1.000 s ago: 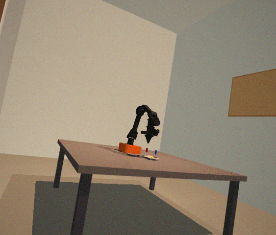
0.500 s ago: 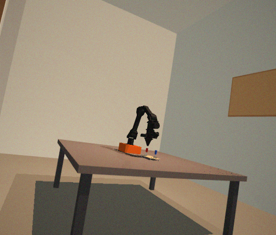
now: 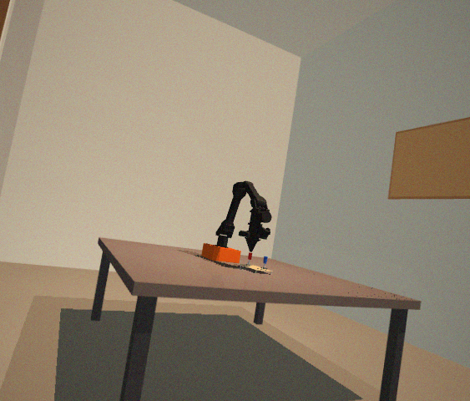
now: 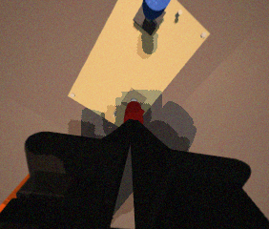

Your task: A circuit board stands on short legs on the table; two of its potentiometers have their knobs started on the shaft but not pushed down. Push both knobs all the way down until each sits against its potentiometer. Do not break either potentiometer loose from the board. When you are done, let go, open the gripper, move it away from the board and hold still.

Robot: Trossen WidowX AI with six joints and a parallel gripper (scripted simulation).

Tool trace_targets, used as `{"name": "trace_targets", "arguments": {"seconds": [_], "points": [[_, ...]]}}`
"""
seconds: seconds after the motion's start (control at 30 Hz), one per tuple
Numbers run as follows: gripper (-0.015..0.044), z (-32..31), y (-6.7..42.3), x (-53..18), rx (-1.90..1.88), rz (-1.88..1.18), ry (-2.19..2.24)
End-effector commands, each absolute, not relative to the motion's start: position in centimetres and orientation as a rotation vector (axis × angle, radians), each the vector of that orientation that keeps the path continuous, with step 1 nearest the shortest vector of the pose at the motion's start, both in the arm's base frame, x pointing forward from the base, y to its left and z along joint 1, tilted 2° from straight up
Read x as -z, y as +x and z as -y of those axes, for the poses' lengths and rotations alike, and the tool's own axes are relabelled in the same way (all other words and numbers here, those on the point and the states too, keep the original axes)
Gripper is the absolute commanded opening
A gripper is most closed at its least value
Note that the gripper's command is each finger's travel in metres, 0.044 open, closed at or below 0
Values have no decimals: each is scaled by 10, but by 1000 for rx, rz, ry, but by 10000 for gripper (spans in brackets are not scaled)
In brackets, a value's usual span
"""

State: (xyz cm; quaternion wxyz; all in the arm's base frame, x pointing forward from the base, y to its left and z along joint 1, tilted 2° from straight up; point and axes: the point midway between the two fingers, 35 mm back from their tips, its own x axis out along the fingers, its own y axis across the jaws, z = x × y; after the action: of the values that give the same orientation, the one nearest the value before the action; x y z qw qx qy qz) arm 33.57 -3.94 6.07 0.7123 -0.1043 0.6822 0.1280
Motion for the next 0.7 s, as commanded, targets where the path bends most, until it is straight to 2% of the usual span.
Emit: {"name": "trace_targets", "arguments": {"seconds": [0.0, 0.67], "points": [[0, 40, 336, -60, -284, -1511, -239], [0, 40, 336, -55, -284, -1511, -239]]}}
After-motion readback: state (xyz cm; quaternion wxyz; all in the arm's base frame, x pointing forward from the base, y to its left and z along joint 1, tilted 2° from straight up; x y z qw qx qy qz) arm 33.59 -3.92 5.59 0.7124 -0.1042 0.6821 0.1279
